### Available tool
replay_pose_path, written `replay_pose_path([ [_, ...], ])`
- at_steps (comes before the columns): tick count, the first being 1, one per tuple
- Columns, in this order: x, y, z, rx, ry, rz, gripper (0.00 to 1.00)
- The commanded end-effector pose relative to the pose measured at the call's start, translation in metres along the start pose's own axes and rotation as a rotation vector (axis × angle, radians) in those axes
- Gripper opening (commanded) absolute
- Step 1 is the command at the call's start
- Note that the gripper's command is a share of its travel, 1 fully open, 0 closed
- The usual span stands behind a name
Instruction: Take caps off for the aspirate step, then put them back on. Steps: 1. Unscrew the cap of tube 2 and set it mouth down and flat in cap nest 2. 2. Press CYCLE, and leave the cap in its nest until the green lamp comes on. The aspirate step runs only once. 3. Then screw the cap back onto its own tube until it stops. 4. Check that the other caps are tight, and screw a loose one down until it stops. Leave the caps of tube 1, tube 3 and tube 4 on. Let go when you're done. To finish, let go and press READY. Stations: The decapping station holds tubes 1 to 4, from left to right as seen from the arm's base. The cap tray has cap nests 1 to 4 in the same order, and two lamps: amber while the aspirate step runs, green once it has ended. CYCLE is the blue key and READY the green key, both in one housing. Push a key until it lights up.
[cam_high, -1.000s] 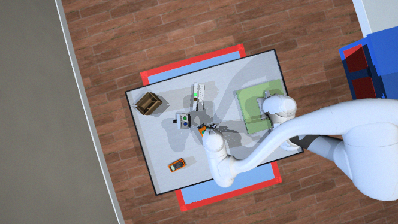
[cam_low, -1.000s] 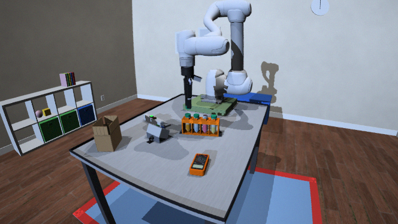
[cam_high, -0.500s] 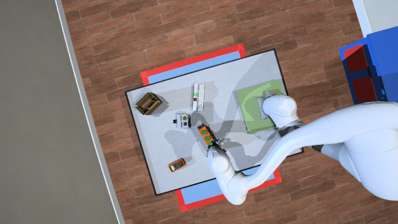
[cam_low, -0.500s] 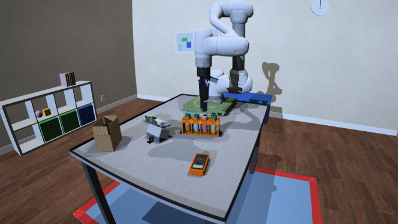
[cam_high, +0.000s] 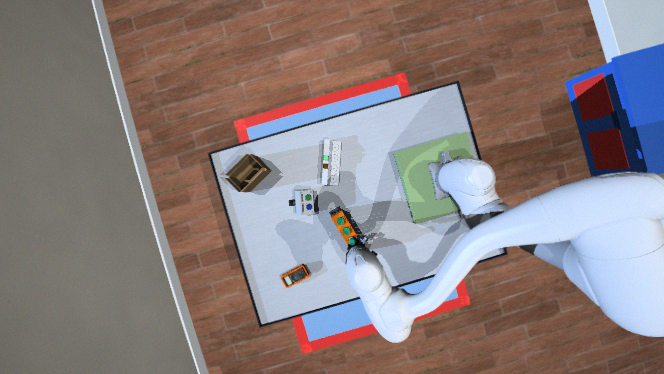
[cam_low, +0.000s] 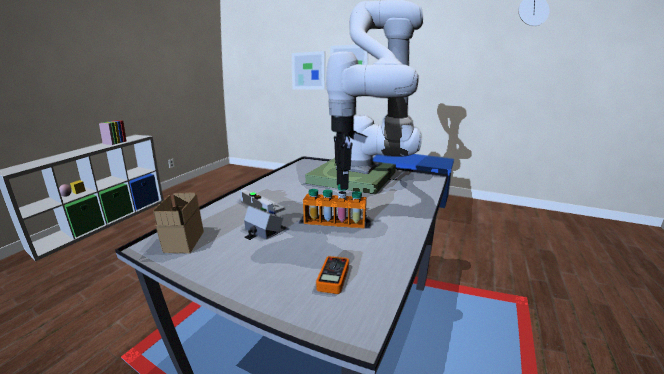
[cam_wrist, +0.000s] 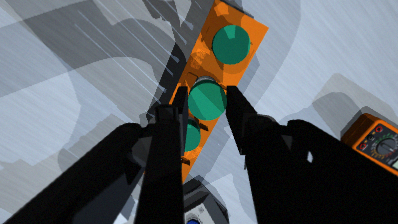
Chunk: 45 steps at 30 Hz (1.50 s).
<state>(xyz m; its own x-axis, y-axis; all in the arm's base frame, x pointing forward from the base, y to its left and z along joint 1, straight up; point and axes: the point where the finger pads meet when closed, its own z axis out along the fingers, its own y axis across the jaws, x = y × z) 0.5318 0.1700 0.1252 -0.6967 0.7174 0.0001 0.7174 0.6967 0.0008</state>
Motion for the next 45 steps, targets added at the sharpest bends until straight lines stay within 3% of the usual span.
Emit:
replay_pose_path([
  [1, 0.0004, -0.0004, 0.0155, 0.003, -0.001, -0.001, 0.30],
  [45, -0.0026, -0.0012, 0.0178, 0.001, -0.002, -0.002, 0.30],
])
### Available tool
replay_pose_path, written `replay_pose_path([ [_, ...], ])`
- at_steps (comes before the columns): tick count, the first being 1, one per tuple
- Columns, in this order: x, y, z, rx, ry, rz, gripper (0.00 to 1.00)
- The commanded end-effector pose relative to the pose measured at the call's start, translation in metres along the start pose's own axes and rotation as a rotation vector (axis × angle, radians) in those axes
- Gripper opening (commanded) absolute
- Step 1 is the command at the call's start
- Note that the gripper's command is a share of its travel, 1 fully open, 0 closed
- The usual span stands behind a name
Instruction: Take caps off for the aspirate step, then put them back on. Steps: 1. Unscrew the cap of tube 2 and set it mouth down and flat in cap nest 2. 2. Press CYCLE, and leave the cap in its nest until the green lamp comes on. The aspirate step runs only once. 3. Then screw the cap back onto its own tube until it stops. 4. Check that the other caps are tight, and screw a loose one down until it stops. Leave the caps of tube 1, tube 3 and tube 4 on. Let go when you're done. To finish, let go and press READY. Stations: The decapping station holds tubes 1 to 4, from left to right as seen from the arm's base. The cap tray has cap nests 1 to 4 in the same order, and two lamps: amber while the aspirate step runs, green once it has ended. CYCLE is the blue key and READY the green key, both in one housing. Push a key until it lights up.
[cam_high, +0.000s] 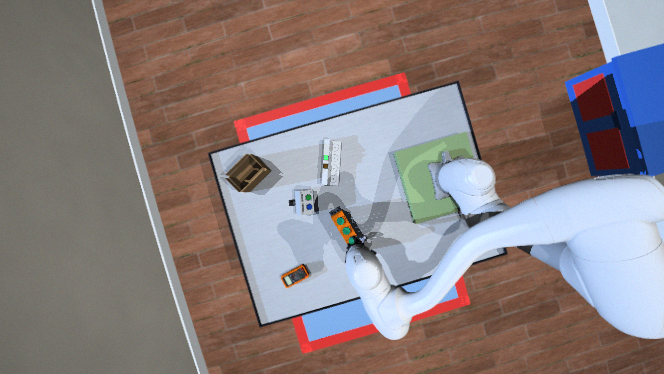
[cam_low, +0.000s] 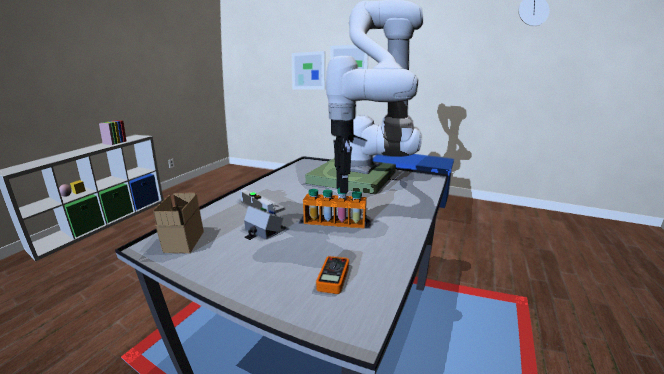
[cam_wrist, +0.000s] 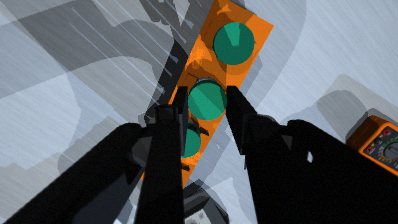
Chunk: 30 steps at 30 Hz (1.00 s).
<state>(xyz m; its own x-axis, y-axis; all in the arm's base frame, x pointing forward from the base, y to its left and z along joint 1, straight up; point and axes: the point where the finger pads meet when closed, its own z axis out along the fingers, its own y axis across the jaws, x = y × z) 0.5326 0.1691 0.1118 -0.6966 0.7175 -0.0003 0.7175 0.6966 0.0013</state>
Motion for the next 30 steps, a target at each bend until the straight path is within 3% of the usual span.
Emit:
replay_pose_path([
  [1, -0.0012, -0.0015, 0.0052, 0.002, -0.001, -0.003, 0.30],
  [27, -0.0008, -0.0003, 0.0092, 0.000, 0.000, -0.001, 0.30],
  [28, -0.0008, -0.0003, 0.0092, 0.000, 0.000, -0.001, 0.41],
  [30, -0.0008, -0.0003, 0.0092, 0.000, 0.000, -0.001, 0.41],
])
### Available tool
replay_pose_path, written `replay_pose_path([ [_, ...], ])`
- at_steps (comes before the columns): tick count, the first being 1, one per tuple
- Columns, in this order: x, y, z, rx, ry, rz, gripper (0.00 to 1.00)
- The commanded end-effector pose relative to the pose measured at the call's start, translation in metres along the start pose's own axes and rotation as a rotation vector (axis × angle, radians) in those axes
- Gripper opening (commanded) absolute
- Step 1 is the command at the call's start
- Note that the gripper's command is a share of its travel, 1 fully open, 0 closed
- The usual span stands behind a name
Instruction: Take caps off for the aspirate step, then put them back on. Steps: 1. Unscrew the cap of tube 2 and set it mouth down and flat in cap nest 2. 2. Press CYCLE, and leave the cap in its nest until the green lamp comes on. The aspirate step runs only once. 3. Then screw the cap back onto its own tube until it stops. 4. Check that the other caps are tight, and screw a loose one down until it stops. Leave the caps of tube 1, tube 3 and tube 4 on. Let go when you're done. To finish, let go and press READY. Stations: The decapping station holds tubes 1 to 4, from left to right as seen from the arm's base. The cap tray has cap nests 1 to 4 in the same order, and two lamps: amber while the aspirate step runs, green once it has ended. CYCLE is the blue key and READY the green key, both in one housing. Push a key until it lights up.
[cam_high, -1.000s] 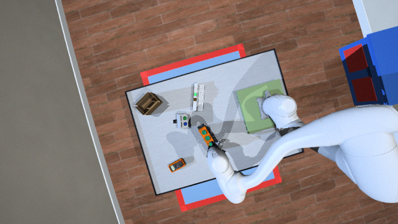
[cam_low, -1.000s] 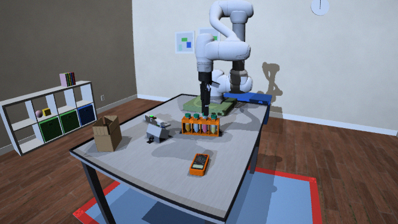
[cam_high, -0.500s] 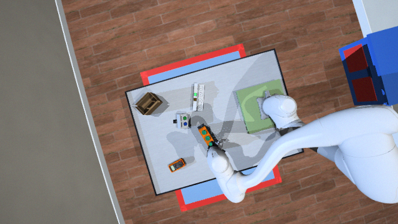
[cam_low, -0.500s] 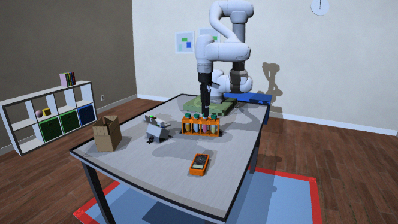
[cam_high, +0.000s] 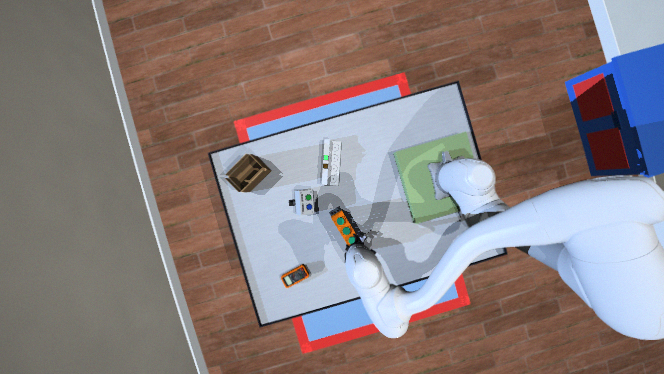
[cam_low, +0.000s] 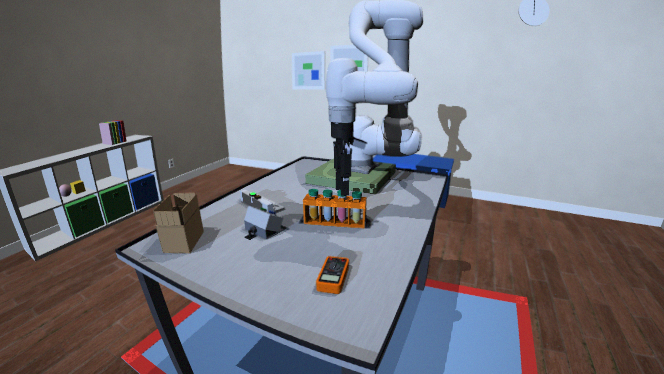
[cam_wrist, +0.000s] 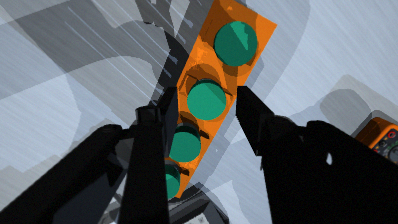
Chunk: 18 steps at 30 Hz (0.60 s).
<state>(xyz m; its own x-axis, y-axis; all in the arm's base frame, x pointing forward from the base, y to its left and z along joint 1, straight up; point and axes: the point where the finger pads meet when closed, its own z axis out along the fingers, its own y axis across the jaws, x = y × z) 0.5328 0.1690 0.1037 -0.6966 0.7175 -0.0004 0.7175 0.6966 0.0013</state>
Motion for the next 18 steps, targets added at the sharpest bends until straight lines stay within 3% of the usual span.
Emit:
replay_pose_path([
  [1, -0.0006, -0.0004, 0.0011, 0.000, 0.000, -0.001, 0.41],
  [18, -0.0006, -0.0004, 0.0011, 0.000, 0.000, -0.001, 0.41],
])
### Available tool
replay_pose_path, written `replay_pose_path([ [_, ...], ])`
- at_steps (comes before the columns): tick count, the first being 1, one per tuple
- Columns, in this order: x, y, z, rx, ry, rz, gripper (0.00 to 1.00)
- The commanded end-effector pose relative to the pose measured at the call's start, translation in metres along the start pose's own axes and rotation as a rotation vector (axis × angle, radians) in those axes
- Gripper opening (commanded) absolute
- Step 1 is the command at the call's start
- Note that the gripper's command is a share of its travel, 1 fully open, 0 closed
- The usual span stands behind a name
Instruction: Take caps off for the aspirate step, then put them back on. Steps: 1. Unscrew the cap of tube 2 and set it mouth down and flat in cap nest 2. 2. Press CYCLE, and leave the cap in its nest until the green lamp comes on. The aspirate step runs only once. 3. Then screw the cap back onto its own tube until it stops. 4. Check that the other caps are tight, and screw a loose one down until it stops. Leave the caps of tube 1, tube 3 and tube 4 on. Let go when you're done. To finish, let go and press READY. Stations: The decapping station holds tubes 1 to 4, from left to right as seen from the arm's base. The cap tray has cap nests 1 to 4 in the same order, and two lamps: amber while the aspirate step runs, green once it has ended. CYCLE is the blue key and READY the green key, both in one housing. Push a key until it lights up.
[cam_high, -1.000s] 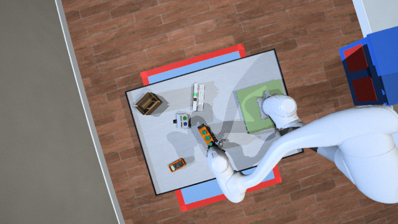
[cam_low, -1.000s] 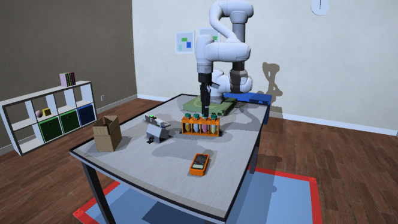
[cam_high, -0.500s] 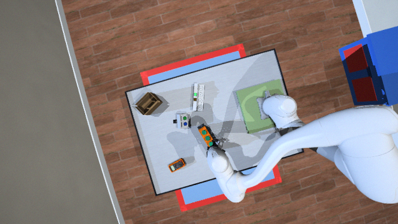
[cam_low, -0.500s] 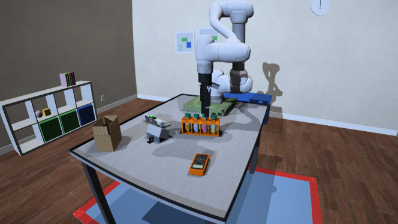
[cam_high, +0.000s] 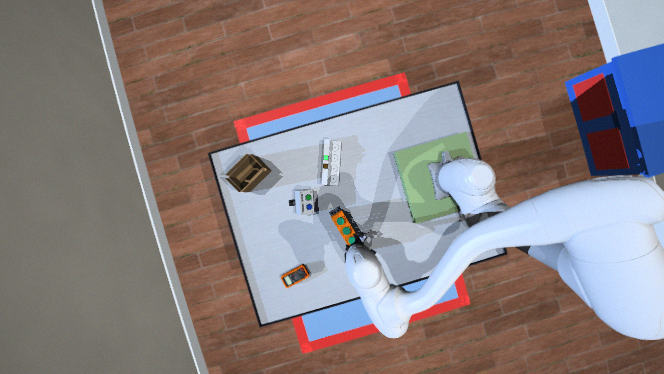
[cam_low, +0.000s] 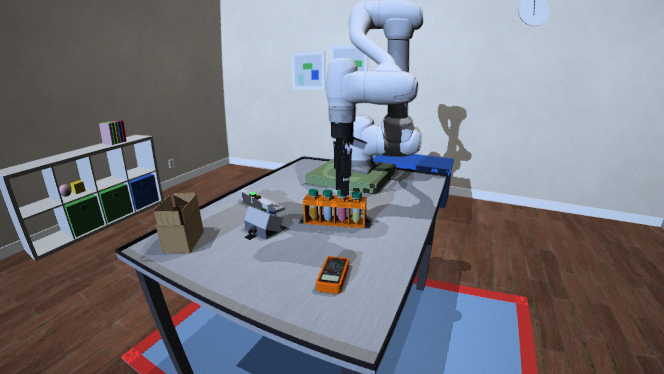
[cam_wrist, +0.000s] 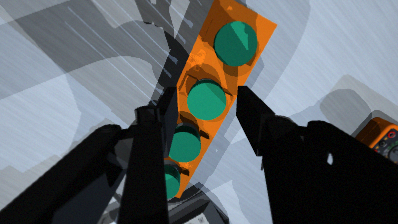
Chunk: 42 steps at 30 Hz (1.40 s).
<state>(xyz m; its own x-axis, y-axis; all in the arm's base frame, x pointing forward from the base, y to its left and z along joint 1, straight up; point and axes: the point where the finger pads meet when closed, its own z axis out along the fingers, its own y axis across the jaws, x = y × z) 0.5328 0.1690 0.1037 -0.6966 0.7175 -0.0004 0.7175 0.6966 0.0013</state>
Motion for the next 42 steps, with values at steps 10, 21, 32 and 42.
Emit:
replay_pose_path([
  [10, -0.001, -0.002, 0.008, 0.003, -0.001, 0.069, 0.41],
  [21, -0.001, -0.001, 0.011, 0.001, -0.001, 0.065, 0.41],
  [32, -0.001, 0.000, 0.009, 0.000, 0.000, 0.065, 0.30],
  [42, 0.000, -0.001, 0.010, 0.003, -0.001, 0.268, 0.30],
])
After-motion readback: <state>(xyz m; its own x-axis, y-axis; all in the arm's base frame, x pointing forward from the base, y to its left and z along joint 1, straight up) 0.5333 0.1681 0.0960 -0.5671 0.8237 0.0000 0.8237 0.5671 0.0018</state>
